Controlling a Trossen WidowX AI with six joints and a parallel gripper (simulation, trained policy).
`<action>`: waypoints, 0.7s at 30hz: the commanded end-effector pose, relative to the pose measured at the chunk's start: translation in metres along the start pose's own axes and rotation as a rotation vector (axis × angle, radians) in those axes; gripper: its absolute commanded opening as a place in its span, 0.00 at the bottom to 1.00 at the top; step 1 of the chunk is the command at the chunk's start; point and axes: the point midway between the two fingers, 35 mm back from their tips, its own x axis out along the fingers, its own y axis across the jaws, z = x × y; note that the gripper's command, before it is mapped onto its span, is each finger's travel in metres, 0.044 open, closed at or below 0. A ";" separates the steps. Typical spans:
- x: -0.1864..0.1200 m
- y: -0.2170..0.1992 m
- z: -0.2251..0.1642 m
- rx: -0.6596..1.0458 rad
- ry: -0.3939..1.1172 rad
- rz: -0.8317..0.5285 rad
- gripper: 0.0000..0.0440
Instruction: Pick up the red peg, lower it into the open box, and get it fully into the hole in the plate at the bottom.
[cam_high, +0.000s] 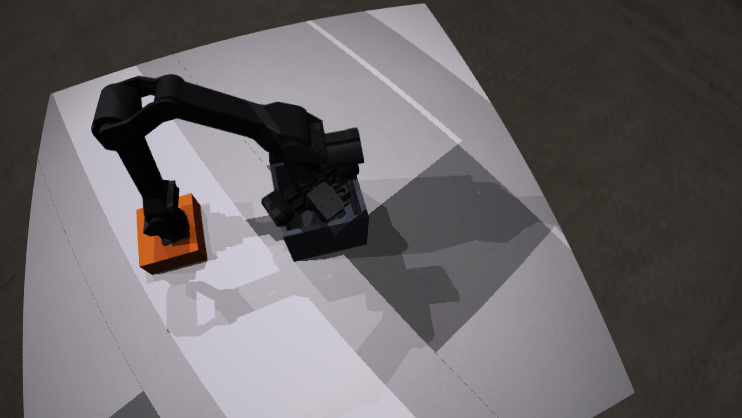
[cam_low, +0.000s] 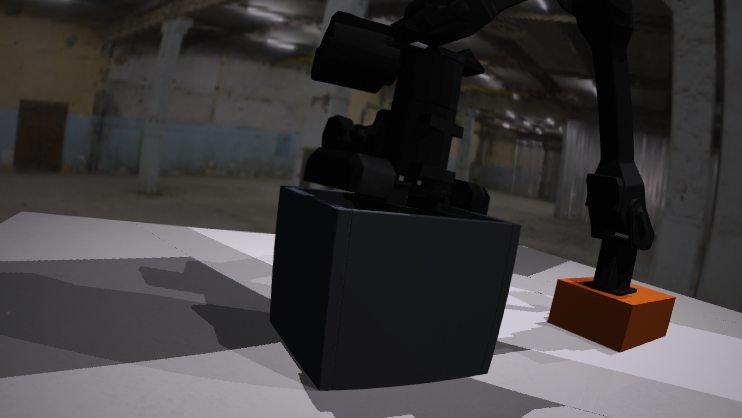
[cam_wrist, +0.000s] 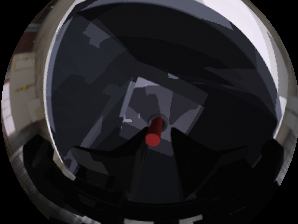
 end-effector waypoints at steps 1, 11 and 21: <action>0.001 0.000 0.003 -0.008 0.020 -0.010 0.33; -0.015 0.004 0.009 0.007 0.109 0.013 0.46; -0.032 0.009 0.015 0.028 0.183 0.063 0.55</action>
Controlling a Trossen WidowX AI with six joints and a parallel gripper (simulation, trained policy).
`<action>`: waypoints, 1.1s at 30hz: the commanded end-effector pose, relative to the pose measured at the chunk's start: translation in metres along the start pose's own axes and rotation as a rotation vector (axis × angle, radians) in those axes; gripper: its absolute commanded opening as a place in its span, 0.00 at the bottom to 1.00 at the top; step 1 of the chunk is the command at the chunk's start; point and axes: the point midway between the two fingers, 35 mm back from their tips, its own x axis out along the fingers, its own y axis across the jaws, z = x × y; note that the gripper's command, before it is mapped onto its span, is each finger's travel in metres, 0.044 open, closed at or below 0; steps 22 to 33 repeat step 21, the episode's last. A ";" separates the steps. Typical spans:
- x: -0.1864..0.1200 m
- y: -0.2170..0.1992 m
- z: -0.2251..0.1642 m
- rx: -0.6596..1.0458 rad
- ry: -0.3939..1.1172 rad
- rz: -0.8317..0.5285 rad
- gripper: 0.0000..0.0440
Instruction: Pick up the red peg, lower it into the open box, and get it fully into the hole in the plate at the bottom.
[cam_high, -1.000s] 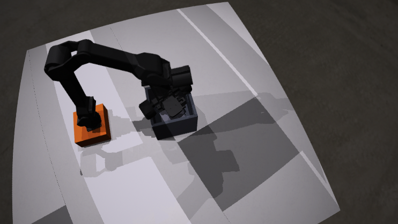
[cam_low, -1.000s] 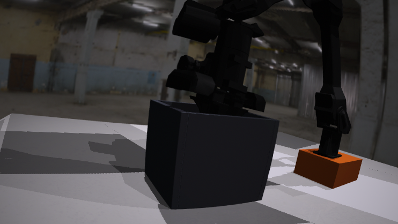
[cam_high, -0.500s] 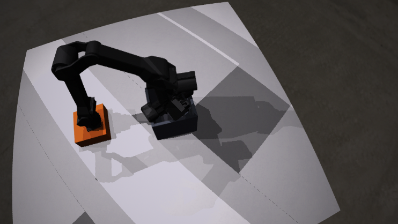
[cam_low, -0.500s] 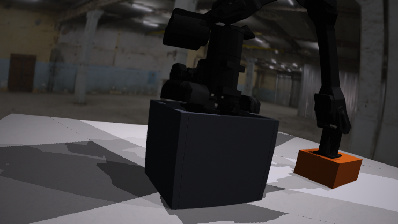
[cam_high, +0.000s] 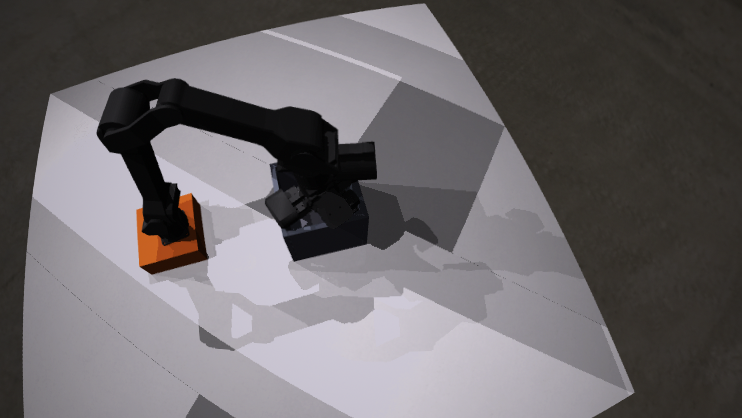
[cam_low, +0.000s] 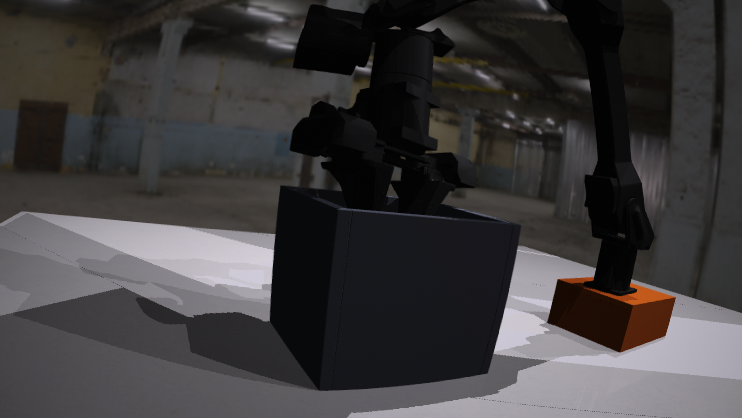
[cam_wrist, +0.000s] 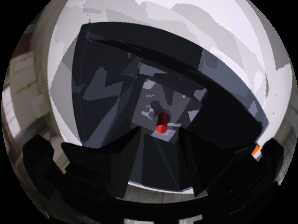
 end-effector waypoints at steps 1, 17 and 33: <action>-0.010 0.004 0.002 0.004 0.031 0.030 0.55; -0.045 0.019 0.014 0.006 0.064 0.147 0.51; -0.053 0.024 0.019 -0.011 0.062 0.182 0.40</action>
